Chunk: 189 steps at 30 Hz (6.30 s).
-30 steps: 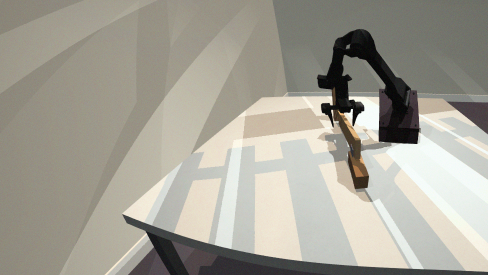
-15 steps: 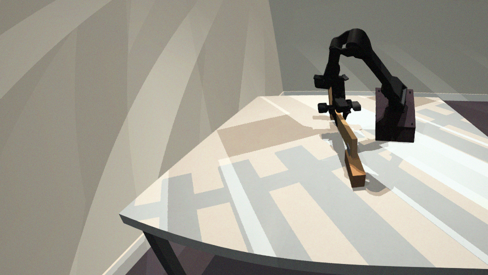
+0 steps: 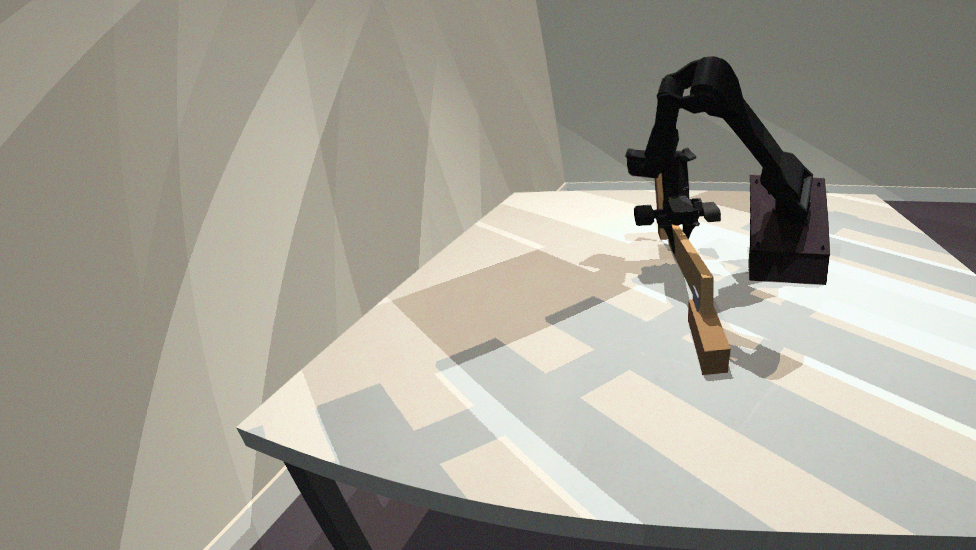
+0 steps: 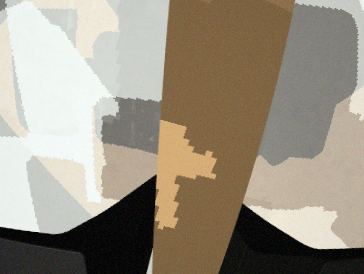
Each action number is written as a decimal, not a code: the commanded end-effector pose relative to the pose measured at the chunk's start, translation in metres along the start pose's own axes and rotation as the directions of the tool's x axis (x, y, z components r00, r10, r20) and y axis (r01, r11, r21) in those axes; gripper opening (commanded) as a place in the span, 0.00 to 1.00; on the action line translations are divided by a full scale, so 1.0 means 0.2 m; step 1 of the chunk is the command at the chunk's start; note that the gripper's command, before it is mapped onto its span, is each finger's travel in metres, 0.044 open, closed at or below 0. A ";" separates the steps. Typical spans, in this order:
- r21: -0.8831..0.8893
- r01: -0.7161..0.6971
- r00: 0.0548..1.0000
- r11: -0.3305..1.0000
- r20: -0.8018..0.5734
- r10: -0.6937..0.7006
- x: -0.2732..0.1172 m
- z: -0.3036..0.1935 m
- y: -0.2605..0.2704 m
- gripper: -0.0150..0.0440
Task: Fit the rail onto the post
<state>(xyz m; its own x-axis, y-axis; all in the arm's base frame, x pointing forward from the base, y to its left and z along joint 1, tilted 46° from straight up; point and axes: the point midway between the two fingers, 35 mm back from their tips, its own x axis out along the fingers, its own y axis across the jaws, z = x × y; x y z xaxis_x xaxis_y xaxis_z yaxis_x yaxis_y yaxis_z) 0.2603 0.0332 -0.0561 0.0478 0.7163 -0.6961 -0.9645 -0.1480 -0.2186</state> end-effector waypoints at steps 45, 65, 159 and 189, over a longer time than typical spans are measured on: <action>0.002 0.001 1.000 1.000 0.002 -0.001 -0.10 0.00 -0.02 0.25; 0.002 0.001 1.000 1.000 0.001 -0.001 -0.15 0.00 -0.02 0.25; 0.001 0.001 1.000 1.000 0.001 -0.001 -0.17 -0.05 -0.01 0.25; 0.001 0.001 1.000 1.000 0.000 -0.001 -0.17 -0.08 -0.01 0.25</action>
<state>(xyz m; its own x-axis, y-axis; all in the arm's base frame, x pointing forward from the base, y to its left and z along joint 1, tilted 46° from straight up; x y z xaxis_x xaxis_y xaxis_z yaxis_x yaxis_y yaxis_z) 0.2631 0.0024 -0.0431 0.0408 0.7197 -0.6931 -0.9650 -0.1513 -0.2140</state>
